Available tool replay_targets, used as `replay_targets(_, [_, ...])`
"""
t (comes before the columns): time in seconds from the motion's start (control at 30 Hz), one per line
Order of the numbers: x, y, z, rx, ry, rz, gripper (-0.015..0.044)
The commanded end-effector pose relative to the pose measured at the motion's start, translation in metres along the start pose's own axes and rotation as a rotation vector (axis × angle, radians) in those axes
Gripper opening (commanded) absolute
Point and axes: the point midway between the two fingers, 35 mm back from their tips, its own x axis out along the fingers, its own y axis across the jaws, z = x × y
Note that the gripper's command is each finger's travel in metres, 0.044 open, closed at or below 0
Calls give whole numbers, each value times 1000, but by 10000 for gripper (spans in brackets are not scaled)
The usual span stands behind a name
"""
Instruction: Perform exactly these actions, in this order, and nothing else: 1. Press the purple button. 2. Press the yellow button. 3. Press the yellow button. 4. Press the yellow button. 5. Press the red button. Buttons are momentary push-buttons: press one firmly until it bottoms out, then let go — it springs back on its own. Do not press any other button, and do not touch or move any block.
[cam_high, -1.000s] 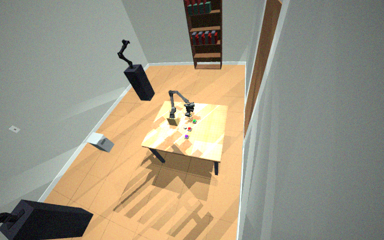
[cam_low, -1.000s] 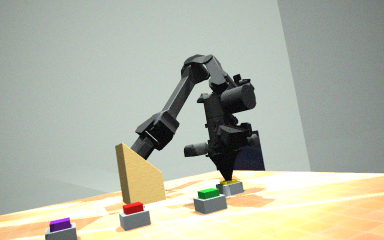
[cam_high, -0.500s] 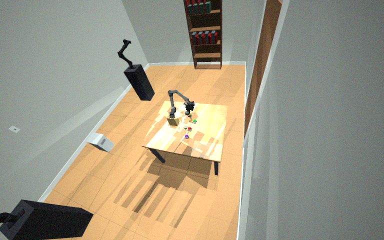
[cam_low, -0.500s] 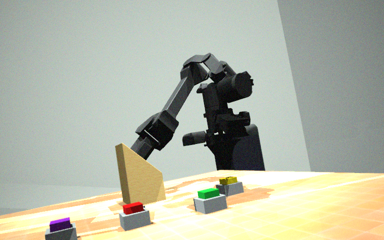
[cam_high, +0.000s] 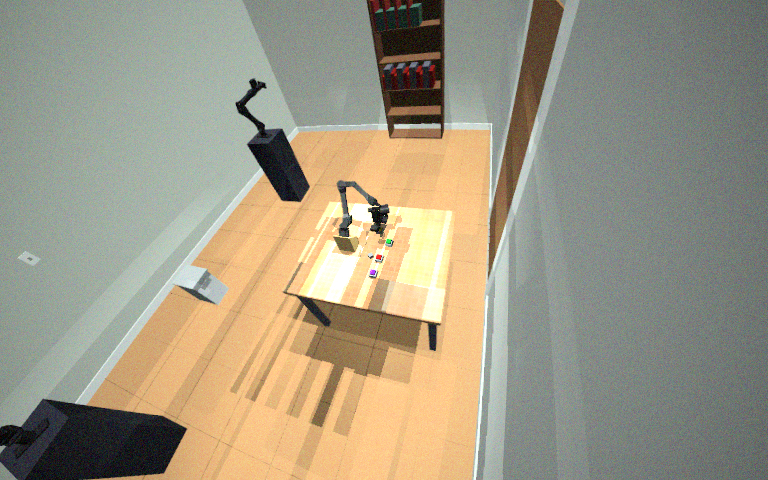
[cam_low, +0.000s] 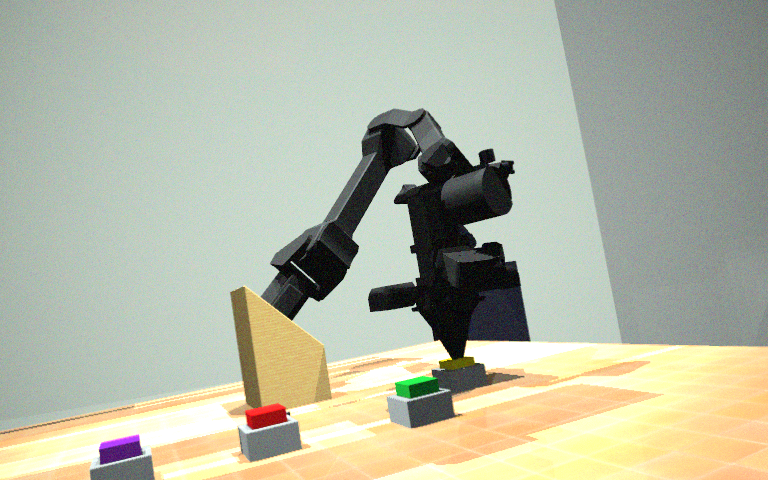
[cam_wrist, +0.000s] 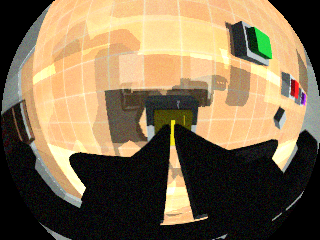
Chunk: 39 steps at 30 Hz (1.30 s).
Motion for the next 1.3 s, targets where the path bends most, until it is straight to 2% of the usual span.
replay_targets(0.0, [4, -2, -2, 8, 3, -4, 20])
replay_targets(0.57, [4, -2, -2, 8, 3, -4, 20])
replay_targets(0.77, [-29, -2, -1, 8, 3, -6, 20])
replay_targets(1.27, [-12, -2, -1, 7, 3, -7, 20])
